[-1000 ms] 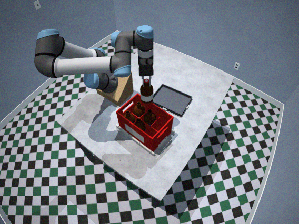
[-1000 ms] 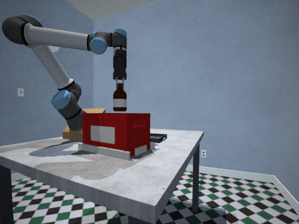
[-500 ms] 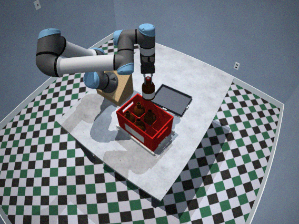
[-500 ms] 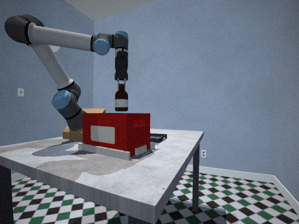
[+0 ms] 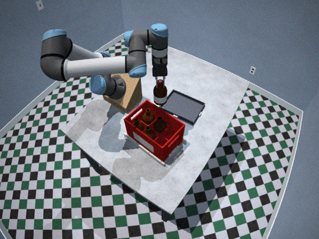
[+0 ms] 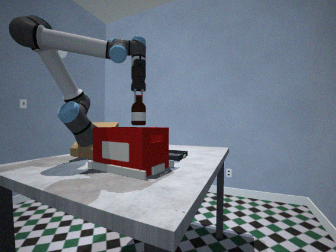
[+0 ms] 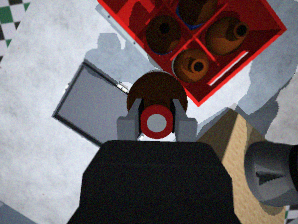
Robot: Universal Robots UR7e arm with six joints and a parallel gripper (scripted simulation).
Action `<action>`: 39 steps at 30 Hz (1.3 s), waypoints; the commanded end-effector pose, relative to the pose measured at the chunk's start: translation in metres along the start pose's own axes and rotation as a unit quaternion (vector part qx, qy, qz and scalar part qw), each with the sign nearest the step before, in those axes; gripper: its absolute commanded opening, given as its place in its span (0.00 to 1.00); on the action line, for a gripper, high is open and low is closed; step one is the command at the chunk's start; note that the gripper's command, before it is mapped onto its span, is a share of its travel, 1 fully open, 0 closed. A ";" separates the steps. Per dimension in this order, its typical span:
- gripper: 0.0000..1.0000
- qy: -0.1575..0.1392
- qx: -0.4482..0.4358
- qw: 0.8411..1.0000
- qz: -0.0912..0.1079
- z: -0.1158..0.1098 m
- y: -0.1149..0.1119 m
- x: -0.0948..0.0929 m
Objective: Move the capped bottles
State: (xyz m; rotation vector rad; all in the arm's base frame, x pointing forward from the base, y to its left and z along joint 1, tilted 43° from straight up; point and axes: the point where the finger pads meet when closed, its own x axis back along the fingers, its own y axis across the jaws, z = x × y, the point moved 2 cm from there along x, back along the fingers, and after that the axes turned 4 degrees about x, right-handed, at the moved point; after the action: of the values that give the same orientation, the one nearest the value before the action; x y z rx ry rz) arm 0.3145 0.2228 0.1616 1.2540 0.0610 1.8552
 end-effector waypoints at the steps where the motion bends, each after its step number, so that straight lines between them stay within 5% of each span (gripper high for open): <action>1: 0.00 0.000 0.000 1.000 0.000 -0.008 -0.008 0.000; 39: 0.00 0.000 0.000 1.000 0.001 -0.046 -0.045 0.000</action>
State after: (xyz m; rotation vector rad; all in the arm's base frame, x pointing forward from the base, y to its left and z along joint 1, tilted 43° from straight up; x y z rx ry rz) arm 0.3076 0.2638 0.1224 1.2540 0.0610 1.8551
